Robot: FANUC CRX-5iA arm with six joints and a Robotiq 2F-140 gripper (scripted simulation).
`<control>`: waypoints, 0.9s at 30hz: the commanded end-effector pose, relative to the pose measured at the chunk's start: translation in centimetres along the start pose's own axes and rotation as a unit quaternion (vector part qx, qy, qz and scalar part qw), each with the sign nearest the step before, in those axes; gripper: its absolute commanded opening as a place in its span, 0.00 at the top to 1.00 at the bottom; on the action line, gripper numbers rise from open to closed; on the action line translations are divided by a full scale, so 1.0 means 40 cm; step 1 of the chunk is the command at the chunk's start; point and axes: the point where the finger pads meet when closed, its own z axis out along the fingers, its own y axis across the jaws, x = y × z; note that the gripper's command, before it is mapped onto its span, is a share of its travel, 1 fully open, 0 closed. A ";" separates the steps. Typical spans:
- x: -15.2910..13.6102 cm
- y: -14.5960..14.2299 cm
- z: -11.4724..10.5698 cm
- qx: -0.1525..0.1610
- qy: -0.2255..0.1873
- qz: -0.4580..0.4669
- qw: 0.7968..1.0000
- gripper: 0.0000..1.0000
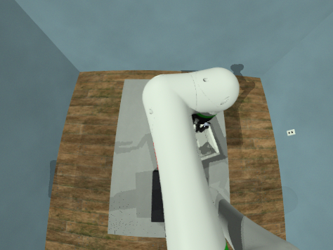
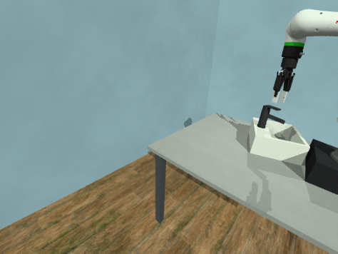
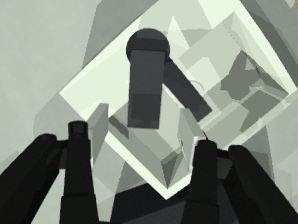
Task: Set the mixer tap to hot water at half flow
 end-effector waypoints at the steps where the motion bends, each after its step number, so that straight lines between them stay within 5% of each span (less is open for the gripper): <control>1: 0.000 0.000 -0.001 0.000 0.000 0.000 1.000 0.57; 3: 0.000 0.000 -0.001 0.000 0.000 0.000 1.000 0.57; 4: 0.000 0.000 -0.001 0.000 0.000 0.000 1.000 1.00; 27: 0.000 0.000 -0.001 0.000 0.000 0.000 1.000 1.00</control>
